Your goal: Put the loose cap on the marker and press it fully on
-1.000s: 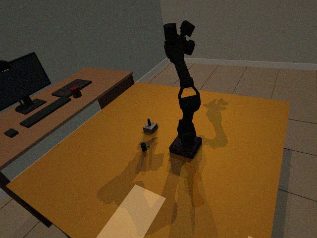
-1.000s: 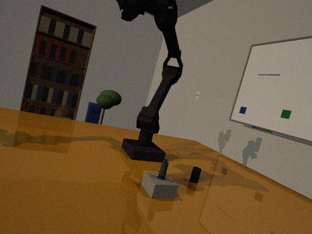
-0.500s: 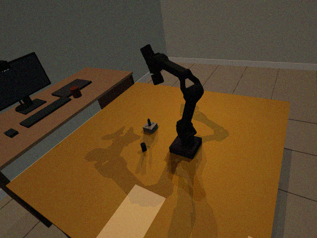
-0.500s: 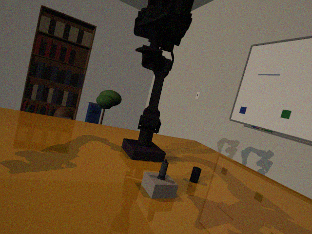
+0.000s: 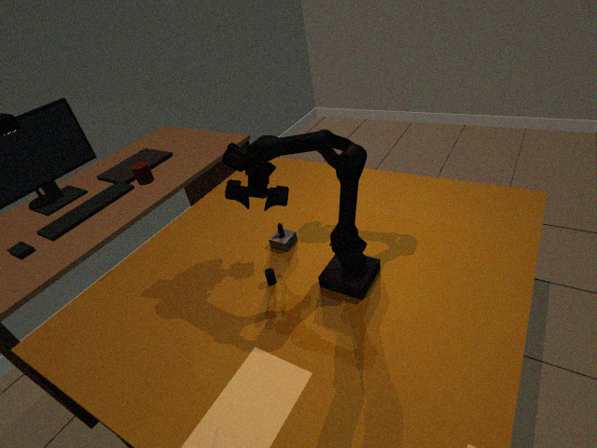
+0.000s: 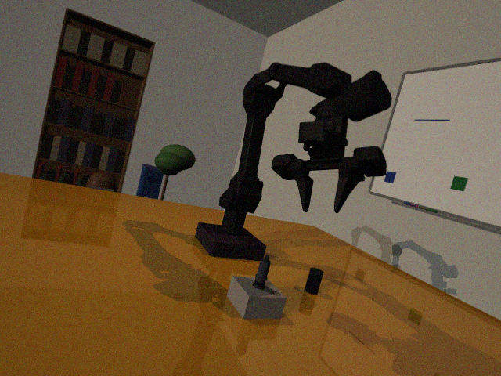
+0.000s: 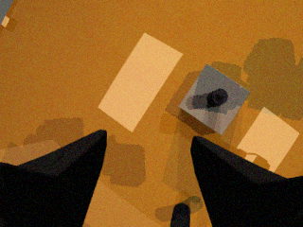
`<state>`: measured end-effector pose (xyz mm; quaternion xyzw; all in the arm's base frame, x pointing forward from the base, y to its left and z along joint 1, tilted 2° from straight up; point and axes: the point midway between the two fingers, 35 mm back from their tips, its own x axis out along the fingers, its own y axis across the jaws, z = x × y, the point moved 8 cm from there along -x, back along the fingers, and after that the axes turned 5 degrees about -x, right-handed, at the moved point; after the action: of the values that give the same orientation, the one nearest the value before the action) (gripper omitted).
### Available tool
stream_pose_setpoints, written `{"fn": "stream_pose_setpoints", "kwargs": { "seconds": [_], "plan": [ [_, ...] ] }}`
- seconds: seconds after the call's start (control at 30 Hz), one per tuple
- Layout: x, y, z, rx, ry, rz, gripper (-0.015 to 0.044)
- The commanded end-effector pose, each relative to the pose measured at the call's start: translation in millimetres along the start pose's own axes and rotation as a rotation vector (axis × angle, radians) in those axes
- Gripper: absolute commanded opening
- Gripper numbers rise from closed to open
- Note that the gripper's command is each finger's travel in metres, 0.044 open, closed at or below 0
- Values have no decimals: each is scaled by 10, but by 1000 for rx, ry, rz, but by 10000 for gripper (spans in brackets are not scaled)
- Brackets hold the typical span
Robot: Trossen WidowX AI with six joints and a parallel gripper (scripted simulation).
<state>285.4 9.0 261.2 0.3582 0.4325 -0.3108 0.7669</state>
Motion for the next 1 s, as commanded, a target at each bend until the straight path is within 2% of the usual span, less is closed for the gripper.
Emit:
{"fn": "stream_pose_setpoints", "kwargs": {
  "seconds": [0.0, 0.13, 0.2, 0.5, 0.63, 0.97],
  "plan": [
    [163, 56, -576, -345, 210, -64, 246],
    [246, 14, -1083, -649, 395, -120, 246],
    [254, -2, -1167, -700, 426, -130, 246],
    [243, 14, -1267, -700, 427, -129, 246],
    [516, -94, -1379, -700, 427, -129, 246],
    [668, -141, -1437, -700, 427, -130, 246]
  ]
}}
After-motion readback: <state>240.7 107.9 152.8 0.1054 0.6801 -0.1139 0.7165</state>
